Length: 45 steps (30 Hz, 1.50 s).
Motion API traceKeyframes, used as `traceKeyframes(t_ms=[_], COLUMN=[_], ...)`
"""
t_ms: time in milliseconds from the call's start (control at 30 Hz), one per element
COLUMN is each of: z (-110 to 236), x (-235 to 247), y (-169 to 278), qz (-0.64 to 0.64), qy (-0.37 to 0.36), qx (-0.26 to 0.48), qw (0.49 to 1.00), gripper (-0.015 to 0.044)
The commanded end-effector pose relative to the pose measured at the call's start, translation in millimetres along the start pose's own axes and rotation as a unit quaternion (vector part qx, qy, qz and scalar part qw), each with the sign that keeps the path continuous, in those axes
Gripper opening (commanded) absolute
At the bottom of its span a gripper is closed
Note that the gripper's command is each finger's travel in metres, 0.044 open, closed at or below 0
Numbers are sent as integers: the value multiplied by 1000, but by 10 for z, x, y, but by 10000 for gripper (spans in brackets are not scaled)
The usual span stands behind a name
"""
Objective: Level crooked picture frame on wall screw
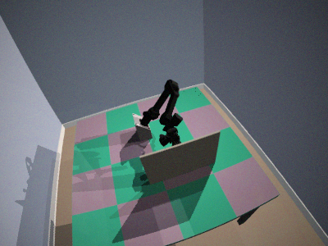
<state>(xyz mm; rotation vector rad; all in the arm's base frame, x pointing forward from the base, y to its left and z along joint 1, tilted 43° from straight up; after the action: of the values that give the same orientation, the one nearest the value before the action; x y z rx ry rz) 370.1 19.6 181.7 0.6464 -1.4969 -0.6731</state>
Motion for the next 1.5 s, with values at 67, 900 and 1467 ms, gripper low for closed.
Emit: traceKeyframes(t_ms=[67,900,1467], z=[-2,-2,-2], x=[55,55,40], y=[39,71,54], qz=[-1,-1,-1], qy=[-10,-10,-10], qx=[2,2,2], qw=[1000,1000,1000], gripper=[0,0,0])
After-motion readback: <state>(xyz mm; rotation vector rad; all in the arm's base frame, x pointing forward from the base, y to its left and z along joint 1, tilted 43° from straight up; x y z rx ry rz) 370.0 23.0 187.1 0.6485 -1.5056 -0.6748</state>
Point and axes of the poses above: the point midway between the two fingers, 35 mm back from their tips, its own z axis back along the fingers, its own x axis across the jaws, y = z × x, the point moved 1 cm from there along z, back along the fingers, and after that the axes turned 3 degrees about z, right-handed, at the moved point
